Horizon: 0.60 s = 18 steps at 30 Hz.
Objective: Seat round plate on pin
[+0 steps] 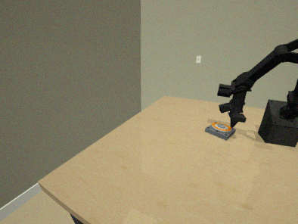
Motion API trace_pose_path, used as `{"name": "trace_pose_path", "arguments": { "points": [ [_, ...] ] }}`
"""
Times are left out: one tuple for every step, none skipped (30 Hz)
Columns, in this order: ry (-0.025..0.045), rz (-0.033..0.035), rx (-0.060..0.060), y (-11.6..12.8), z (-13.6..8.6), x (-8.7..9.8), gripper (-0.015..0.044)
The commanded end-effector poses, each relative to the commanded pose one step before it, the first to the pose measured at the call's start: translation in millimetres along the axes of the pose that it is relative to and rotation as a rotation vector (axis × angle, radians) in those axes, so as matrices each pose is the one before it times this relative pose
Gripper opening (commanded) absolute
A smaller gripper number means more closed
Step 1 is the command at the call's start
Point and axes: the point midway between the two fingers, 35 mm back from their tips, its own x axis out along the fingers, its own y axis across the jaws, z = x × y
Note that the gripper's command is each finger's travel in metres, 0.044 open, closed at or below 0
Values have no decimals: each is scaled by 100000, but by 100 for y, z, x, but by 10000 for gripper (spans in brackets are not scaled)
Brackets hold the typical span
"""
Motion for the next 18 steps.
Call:
{"name": "trace_pose_path", "arguments": {
  "points": [
    [-163,515,680,222,-76,223,0],
    [-1,4,0,149,32,0,0],
    [-1,6,0,158,31,0,0],
    [-1,9,-1,167,35,0,0],
    [-1,11,-2,171,44,0,0],
    [-2,14,-3,177,68,19,0],
    [-3,13,-4,148,87,28,0],
    [-4,15,-5,146,119,28,0],
    [-5,15,-6,129,123,32,0],
    [-3,10,-4,83,77,20,0],
    [-1,4,-1,28,26,7,0],
    [0,1,0,9,-2,10,0],
    [0,0,0,0,0,0,0],
    [0,1,0,8,-5,6,0],
    [0,0,0,0,0,0,0],
    [0,0,0,0,0,0,0],
    [0,0,0,0,0,0,0],
    [0,1,0,11,-1,0,0]
  ]
}}
